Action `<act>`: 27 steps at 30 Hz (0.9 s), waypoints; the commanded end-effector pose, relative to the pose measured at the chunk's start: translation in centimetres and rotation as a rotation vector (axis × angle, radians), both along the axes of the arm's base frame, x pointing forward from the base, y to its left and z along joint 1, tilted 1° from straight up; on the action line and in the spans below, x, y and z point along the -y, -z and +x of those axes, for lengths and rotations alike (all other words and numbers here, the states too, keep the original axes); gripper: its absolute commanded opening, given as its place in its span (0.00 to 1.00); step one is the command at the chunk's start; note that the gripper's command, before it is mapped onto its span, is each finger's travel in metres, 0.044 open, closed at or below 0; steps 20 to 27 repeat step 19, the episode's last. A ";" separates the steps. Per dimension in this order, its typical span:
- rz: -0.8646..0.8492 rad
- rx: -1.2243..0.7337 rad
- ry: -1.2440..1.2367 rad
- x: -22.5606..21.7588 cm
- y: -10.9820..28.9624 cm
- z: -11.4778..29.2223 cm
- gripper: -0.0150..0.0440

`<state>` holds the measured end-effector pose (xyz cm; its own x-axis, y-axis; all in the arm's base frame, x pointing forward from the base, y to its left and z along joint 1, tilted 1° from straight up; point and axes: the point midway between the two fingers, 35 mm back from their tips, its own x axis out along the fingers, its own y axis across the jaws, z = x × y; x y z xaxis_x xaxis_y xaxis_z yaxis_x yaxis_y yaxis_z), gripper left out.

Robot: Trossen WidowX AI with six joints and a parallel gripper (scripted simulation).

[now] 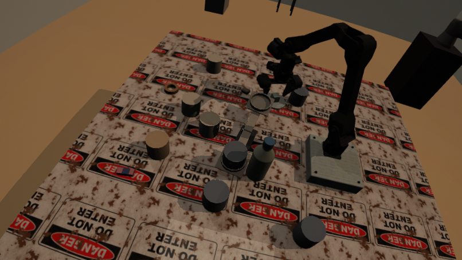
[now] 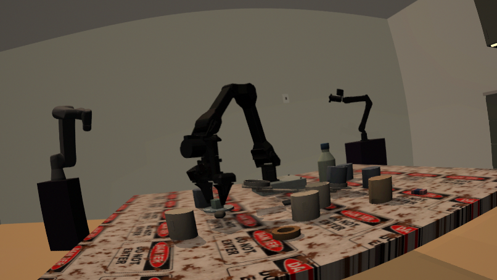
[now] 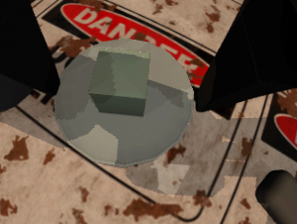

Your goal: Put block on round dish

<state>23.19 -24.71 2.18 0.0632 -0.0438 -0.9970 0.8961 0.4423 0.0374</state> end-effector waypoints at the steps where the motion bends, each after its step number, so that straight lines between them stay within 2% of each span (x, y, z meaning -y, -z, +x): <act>1: -0.030 0.054 0.027 0.7 -0.9 1.1 1.00; 5: -0.022 0.044 0.021 0.6 -1.8 0.9 1.00; 10: 0.028 -0.026 -0.018 -0.7 -5.2 -0.7 1.00; 14: 0.030 -0.028 -0.020 -0.7 -5.5 -0.8 1.00; 19: 0.026 -0.014 -0.010 -0.9 -9.7 -1.0 1.00; 27: 0.026 -0.014 -0.010 -0.9 -9.7 -1.0 1.00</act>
